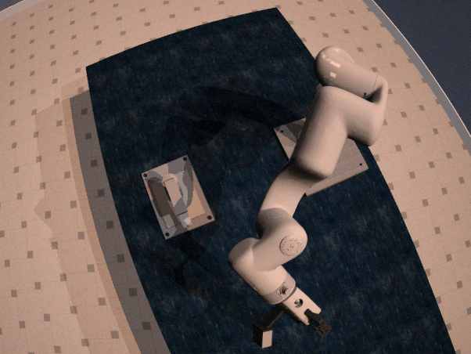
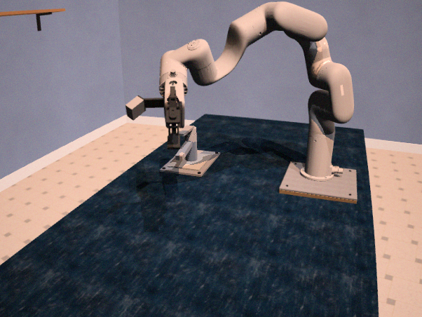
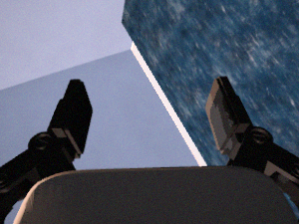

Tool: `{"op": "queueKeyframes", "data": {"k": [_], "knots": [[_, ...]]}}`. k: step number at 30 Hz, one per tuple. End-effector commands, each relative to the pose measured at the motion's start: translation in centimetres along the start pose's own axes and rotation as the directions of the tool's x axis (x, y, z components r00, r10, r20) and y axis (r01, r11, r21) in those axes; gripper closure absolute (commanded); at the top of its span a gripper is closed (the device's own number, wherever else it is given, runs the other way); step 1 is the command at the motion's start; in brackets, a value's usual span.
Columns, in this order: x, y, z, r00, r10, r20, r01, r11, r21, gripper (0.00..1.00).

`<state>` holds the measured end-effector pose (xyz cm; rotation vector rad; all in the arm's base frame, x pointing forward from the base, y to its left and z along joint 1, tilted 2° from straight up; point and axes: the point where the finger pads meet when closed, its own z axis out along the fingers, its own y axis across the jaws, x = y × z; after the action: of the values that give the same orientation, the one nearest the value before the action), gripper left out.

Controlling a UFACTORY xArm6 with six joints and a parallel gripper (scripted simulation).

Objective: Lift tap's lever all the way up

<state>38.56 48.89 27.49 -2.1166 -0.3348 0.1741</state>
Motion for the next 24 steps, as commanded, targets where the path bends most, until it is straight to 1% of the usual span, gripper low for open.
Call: {"op": "queueKeyframes", "data": {"k": [1, 19, 21, 22, 24], "knots": [[0.1, -0.2, -0.1, 1.000, -0.004, -0.003, 0.004, 1.000, 0.002, 0.00], [0.1, -0.1, -0.2, 1.000, -0.009, -0.003, 0.009, 1.000, -0.002, 0.00], [0.3, 0.6, -0.8, 0.999, -0.041, -0.004, 0.040, 0.999, -0.023, 0.00], [0.5, 1.3, -1.4, 0.997, -0.071, -0.004, 0.071, 0.997, -0.043, 0.00], [1.0, 3.4, -3.3, 0.987, -0.162, 0.004, 0.162, 0.981, -0.107, 0.00]]}}
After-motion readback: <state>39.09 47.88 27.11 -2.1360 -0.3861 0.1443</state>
